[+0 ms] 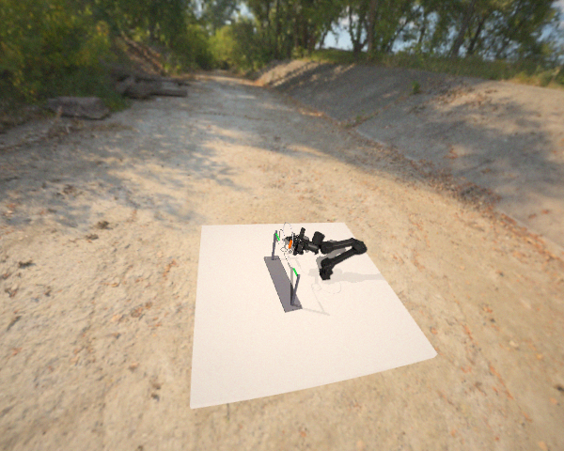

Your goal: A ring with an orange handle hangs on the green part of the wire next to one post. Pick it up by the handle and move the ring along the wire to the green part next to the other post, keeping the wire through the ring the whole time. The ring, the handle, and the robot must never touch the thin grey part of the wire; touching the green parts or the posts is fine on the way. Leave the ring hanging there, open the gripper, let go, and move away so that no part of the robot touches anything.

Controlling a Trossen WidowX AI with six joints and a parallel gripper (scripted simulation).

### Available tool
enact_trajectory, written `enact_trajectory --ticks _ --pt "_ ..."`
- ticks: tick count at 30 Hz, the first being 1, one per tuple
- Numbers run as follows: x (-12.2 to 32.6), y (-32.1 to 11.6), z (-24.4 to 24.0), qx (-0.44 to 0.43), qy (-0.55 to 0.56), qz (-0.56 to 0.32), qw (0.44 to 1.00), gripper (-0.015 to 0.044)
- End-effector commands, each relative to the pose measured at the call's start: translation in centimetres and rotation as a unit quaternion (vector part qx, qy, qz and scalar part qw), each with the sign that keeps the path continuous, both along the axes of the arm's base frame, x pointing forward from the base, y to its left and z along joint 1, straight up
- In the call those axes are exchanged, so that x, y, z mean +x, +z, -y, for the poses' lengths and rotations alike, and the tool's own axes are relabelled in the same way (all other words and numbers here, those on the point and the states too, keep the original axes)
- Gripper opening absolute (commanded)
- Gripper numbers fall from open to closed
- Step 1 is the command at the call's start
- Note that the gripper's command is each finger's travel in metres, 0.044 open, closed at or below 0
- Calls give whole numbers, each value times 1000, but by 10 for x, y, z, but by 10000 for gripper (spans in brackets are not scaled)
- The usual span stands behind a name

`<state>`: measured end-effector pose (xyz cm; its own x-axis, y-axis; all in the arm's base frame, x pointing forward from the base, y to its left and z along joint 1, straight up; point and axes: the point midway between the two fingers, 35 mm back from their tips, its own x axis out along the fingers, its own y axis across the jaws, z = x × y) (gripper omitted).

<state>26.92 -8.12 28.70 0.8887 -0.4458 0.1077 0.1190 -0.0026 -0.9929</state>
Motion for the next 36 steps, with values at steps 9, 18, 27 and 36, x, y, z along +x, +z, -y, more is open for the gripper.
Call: enact_trajectory --ticks 9,18,27,36 --pt "-1 -48 -9 158 0 -18 987 -150" --pt "-2 -78 -24 269 2 -30 963 -150" --pt "-3 -103 -45 374 9 -39 927 -150" --pt "4 -125 -68 466 42 -30 883 -150"
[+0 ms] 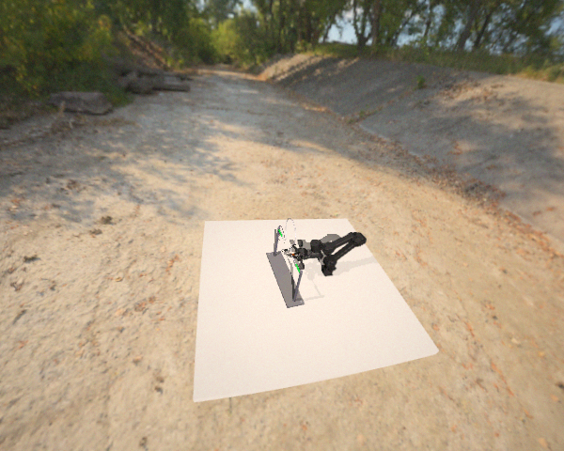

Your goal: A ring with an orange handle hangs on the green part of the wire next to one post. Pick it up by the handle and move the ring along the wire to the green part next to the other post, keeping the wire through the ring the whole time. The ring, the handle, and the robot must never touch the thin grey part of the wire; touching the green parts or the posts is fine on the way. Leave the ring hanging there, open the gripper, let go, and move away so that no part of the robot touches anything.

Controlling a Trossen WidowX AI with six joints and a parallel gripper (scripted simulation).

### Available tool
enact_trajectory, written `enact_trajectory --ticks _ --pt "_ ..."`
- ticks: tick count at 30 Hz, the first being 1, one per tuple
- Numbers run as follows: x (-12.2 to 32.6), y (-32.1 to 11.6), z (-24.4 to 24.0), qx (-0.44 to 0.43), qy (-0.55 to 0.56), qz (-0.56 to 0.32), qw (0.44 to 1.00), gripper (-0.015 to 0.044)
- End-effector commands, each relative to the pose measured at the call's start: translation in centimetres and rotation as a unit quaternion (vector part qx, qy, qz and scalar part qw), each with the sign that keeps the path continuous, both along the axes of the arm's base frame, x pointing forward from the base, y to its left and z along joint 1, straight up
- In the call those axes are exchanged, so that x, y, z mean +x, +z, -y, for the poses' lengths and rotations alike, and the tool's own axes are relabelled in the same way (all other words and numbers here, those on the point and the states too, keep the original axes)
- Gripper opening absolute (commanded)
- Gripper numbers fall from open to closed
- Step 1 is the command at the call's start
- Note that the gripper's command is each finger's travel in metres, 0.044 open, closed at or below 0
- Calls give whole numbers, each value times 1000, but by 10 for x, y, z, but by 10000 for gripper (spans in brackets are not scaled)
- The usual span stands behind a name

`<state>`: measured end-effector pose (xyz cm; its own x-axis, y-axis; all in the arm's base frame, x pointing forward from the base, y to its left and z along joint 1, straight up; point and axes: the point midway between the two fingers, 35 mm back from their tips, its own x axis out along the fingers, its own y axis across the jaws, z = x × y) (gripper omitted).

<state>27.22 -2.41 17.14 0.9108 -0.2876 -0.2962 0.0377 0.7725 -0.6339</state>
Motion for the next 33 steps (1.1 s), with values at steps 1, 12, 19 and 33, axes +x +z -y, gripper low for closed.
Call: enact_trajectory --ticks 1,12,19,33 --pt "0 -12 -14 57 8 -1 998 -150" --pt "-3 -27 -50 178 9 -13 984 -150" --pt "-5 -31 -70 237 9 -19 971 -150" --pt "-9 -33 -99 301 10 -25 953 -150"
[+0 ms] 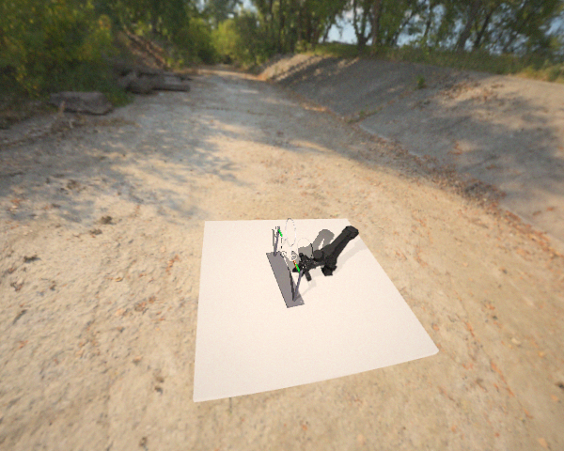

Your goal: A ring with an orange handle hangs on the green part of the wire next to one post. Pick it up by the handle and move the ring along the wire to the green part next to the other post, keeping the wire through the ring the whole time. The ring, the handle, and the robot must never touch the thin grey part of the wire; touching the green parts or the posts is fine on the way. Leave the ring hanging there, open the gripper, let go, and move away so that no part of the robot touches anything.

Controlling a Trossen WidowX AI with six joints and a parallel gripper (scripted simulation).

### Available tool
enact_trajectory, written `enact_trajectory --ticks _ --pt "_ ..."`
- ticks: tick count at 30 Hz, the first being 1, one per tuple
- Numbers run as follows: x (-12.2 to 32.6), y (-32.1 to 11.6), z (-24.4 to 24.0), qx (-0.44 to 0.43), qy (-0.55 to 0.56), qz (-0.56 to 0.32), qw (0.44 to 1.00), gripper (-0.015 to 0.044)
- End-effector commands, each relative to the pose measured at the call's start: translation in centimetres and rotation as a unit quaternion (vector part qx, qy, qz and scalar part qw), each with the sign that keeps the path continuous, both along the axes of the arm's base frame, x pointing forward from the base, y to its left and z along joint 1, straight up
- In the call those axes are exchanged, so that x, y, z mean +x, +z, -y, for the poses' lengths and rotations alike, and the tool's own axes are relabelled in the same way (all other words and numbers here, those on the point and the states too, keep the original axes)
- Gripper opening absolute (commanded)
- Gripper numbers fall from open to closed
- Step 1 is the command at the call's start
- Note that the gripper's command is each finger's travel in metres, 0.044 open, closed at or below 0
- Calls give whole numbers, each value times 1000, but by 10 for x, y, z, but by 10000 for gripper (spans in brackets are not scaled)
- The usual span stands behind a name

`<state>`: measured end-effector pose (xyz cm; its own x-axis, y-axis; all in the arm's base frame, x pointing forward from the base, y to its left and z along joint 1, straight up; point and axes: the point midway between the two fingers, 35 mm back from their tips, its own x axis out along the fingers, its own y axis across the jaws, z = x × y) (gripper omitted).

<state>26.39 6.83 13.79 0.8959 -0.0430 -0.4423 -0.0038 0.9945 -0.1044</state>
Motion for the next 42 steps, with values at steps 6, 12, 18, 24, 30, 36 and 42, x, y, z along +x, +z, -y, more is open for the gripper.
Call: enact_trajectory --ticks 6,12,18,24,30,36,42 --pt "-1 0 -15 25 -2 -2 1000 -150" --pt "-2 0 -22 30 -3 -2 1000 -150" --pt "-3 0 -29 32 -3 -2 999 -150" --pt "-4 0 -35 32 -3 -2 999 -150" --pt "-4 0 -41 32 -3 -1 999 -150" --pt "-5 0 -47 32 -3 -1 999 -150" --pt "-6 0 -53 33 -3 0 999 -150"
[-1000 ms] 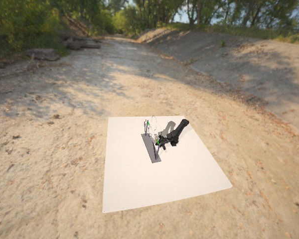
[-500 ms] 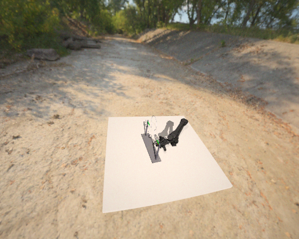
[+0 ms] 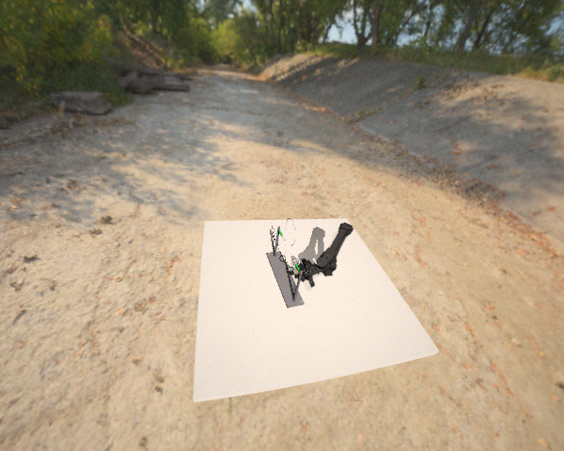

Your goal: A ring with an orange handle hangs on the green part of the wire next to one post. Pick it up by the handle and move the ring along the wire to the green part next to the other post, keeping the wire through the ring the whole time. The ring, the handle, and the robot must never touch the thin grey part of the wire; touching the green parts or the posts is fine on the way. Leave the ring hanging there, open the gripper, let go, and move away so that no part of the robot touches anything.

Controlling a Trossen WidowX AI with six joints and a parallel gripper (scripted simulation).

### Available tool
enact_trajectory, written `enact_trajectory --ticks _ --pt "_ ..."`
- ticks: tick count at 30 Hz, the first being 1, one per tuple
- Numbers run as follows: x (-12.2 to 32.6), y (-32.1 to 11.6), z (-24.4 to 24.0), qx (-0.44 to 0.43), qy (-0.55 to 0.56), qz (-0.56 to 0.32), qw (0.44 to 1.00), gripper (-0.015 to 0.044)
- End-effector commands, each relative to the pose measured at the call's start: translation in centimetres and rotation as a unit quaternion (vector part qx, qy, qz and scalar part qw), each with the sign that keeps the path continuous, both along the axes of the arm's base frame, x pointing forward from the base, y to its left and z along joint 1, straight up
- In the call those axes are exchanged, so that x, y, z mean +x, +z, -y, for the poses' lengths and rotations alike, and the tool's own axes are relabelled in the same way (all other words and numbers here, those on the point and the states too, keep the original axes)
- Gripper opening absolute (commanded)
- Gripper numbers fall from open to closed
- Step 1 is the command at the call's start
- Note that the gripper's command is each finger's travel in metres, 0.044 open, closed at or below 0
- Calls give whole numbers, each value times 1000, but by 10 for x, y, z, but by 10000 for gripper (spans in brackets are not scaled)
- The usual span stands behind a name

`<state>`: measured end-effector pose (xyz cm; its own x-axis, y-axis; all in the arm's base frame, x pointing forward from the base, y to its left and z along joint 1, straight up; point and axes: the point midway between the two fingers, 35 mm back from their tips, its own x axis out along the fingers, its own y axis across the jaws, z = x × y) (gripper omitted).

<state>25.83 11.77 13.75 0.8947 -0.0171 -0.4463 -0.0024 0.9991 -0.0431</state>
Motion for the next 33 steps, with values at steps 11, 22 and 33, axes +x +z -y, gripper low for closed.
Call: enact_trajectory --ticks 11,22,33 --pt "-1 1 -15 2 -3 1 1000 -150" --pt "-2 1 -26 2 -3 2 1000 -150" --pt "-3 -6 -30 3 -3 2 1000 -150"
